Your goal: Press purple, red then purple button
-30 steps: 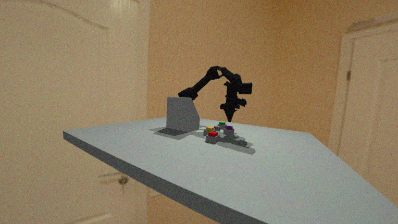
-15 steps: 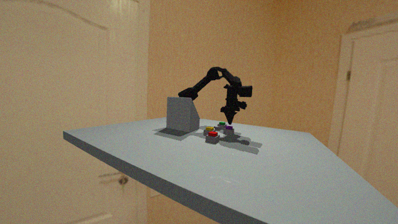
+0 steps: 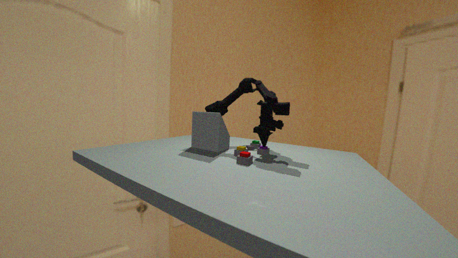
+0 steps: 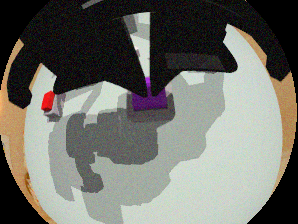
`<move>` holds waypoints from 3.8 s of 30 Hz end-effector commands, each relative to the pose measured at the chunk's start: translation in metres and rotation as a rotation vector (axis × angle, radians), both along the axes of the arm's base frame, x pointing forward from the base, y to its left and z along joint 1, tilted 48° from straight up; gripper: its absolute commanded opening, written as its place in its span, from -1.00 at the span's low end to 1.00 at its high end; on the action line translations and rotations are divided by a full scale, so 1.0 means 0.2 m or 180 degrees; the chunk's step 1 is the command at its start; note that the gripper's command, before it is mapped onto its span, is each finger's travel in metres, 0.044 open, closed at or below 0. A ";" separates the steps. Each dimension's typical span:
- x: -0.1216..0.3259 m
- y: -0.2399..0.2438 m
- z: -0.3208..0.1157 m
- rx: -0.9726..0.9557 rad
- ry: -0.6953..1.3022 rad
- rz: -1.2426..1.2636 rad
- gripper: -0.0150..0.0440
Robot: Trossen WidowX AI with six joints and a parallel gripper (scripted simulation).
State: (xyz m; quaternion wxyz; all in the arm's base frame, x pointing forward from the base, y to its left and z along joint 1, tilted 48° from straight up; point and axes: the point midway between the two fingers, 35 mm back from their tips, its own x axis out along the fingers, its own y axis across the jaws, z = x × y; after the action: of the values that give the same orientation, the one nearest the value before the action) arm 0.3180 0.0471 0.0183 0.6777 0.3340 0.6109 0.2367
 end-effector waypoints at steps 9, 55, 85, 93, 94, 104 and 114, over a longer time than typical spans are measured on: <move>-0.01 0.01 -0.01 0.0023 0.0042 -0.0005 -0.42; -0.25 -0.96 -0.41 -0.0021 0.0044 -0.0006 -0.42; -0.19 -0.62 -0.72 -0.0008 0.0040 -0.0006 -0.42; -0.19 -0.62 -0.72 -0.0008 0.0040 -0.0005 -0.42; -0.19 -0.62 -0.72 -0.0008 0.0040 -0.0005 -0.42; -0.19 -0.62 -0.72 -0.0008 0.0040 -0.0005 -0.42; -0.19 -0.62 -0.72 -0.0008 0.0040 -0.0005 -0.42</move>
State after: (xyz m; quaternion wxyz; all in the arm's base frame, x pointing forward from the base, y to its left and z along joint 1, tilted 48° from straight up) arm 0.2813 -0.0780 -0.1251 0.6778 0.3305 0.6139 0.2333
